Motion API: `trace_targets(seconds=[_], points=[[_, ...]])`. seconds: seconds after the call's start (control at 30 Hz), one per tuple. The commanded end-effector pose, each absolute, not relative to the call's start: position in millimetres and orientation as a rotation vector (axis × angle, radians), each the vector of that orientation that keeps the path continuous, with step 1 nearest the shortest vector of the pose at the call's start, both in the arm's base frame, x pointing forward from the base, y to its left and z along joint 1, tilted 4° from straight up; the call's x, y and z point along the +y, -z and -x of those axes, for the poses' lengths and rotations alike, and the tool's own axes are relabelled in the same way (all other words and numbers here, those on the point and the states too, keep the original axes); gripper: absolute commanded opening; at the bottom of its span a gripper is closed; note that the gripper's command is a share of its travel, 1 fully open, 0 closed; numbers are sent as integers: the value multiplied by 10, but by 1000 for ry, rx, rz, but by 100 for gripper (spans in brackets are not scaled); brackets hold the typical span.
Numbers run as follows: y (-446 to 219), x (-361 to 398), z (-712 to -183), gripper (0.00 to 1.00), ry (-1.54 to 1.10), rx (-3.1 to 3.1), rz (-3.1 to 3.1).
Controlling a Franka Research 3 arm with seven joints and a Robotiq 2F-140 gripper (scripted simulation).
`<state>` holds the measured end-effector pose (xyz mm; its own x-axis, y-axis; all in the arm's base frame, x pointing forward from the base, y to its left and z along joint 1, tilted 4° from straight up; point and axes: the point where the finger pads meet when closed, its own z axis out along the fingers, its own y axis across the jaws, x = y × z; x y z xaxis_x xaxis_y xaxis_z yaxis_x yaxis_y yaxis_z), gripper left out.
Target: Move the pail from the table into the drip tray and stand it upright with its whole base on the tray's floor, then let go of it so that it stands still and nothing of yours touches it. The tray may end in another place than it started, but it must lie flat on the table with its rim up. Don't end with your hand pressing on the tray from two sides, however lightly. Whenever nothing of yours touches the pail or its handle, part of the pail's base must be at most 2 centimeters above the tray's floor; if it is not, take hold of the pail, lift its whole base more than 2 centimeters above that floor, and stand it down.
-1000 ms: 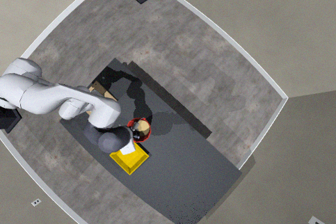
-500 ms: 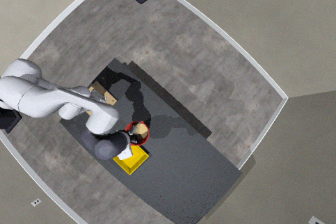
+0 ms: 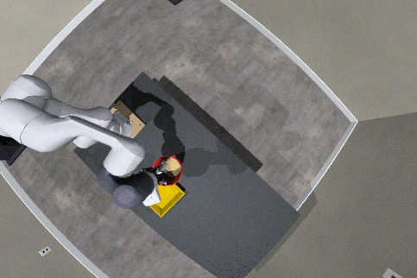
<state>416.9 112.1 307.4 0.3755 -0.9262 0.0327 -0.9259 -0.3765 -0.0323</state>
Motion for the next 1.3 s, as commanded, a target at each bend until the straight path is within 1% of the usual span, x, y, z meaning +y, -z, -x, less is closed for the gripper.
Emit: trace_targets(seconds=[0.0, 1.27], points=[[-3134, 1015, -4257, 0, 95, 1701, 2620], [-3177, 5, -4643, 0, 95, 1701, 2620]])
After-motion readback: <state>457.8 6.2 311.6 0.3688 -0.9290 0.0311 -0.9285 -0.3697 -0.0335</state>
